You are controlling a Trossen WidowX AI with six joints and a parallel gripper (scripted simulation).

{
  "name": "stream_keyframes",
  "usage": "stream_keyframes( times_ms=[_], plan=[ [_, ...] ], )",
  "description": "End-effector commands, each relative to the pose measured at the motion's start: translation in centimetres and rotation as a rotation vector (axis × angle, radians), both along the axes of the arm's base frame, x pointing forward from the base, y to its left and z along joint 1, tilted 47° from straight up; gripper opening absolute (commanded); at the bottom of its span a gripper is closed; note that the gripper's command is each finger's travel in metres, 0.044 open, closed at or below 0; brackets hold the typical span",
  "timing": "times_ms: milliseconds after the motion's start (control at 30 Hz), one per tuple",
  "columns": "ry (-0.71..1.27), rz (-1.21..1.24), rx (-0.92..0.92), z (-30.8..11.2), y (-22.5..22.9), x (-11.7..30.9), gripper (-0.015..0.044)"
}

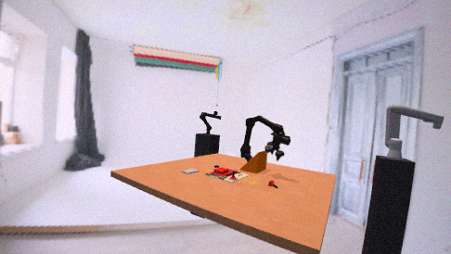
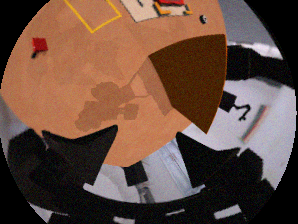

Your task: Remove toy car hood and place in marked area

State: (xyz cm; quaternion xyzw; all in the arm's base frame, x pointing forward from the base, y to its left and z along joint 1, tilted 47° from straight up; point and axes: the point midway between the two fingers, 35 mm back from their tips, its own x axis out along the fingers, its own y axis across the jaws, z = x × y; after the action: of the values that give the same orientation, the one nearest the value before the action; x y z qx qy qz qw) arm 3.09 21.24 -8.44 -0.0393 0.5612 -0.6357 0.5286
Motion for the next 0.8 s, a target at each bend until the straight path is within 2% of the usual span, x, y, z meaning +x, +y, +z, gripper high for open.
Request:
stream_keyframes(
  times_ms=[0,367,767],
  plan=[
    [0.032,0.062,0.101,0.8,0.1,3.4,0.0440],
    [0.081,0.253,0.312,3.8,-1.8,12.8,0.0440],
    [0.097,0.475,0.405,8.3,-7.5,22.1,0.0440]
  ],
)
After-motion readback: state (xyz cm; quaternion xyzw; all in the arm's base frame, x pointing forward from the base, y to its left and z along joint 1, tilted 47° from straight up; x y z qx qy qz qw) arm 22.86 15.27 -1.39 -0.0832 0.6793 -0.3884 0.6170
